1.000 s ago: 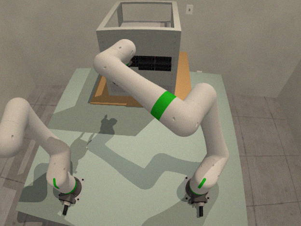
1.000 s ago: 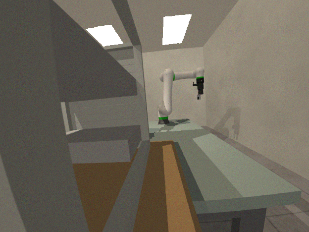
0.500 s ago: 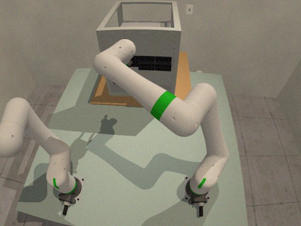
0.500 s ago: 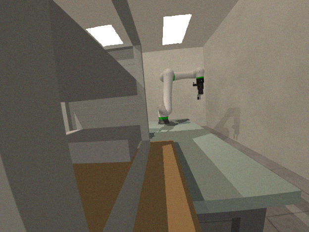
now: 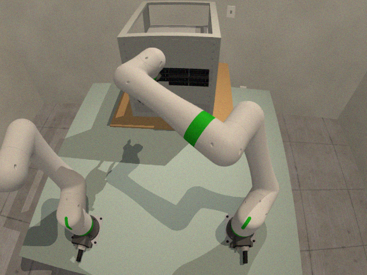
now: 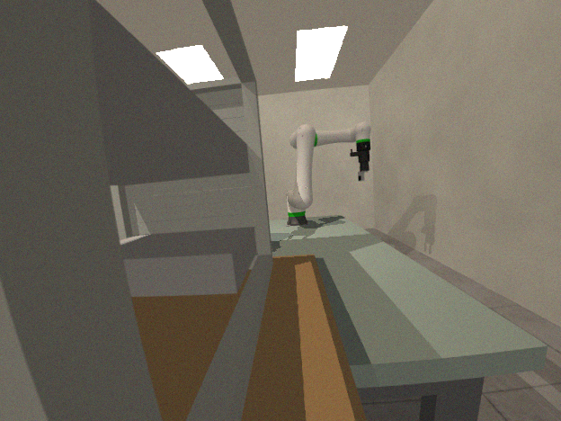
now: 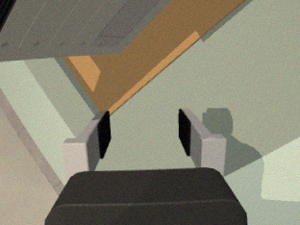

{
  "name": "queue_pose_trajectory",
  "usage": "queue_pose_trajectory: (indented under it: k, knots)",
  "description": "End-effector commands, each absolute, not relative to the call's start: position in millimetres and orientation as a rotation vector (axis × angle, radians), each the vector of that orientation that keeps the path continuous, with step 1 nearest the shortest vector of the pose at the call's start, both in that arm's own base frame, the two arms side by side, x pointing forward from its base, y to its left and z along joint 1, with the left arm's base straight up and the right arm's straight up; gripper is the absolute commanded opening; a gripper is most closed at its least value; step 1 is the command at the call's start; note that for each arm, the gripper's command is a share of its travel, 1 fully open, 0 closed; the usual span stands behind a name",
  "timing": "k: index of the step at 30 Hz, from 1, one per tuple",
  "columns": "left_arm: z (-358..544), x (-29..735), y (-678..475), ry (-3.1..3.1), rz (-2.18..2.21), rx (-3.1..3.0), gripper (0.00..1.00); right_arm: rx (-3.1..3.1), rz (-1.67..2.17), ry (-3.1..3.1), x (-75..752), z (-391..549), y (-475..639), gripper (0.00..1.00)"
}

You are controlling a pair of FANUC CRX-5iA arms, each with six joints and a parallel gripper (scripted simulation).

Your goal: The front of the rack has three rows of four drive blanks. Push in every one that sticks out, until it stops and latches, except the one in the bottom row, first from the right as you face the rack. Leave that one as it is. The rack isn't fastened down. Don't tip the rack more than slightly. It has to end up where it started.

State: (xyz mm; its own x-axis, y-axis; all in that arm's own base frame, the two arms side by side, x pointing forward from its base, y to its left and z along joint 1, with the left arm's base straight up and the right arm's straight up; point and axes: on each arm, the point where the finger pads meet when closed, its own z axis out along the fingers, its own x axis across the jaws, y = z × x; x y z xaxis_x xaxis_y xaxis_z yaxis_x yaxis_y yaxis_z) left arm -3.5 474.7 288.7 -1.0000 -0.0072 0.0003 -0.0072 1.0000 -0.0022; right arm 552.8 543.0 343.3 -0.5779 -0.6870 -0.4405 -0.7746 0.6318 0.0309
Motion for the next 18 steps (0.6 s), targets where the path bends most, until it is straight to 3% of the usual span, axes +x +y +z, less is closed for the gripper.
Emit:
queue_pose_trajectory:
  k: [1, 18]
  knots:
    - [289.7, -3.4, 475.0, -3.142, 0.0, 0.011, 1.0, -1.159, 0.31, 2.464, 553.0, 345.3, 542.9, 1.0]
    - [289.7, -3.4, 475.0, -3.142, 0.0, 0.011, 1.0, -1.151, 0.323, 2.463, 552.2, 345.3, 545.2, 1.0]
